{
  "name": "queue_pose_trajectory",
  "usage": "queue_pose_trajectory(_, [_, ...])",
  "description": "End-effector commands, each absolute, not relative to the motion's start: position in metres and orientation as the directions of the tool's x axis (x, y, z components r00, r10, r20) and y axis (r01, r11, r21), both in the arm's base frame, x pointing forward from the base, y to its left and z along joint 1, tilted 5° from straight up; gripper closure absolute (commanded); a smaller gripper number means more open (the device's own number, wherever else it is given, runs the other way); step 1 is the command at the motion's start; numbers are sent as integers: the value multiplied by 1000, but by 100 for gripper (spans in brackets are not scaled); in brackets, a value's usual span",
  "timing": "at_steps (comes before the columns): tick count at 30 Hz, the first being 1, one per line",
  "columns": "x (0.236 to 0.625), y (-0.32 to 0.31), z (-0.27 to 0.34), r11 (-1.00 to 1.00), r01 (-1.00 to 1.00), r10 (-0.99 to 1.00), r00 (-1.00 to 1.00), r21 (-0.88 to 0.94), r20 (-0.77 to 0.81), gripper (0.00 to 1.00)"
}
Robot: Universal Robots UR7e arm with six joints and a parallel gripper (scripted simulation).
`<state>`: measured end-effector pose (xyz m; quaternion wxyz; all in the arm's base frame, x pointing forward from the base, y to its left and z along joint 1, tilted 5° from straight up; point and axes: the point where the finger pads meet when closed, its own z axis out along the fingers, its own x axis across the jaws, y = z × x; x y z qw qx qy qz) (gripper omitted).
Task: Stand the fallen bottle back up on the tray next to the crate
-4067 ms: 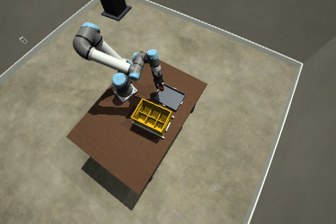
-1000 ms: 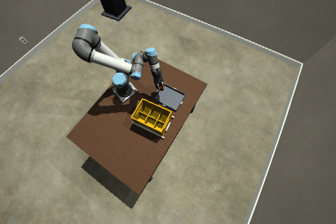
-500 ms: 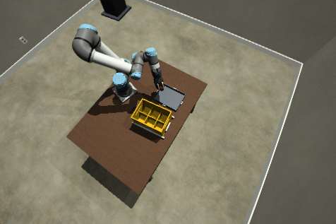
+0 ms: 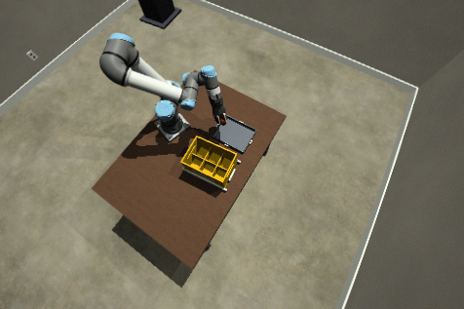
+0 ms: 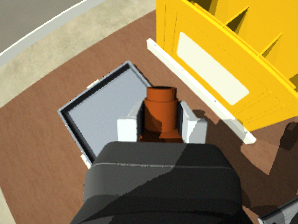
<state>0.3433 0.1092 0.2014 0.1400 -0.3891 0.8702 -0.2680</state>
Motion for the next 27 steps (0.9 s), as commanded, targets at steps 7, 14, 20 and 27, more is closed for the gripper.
queue_pose_trajectory(7, [343,109,198,542,-595,-753,-657,-594,-28,100])
queue_pose_trajectory(14, [343,109,197,524,-575,-753,-657,-628,-27,100])
queue_pose_trajectory(20, [343,109,197,507,-554,-753,-657,-661,-27,100])
queue_pose_trajectory(27, [342,110,198,494,-537,-753,-657,-684,-28,100])
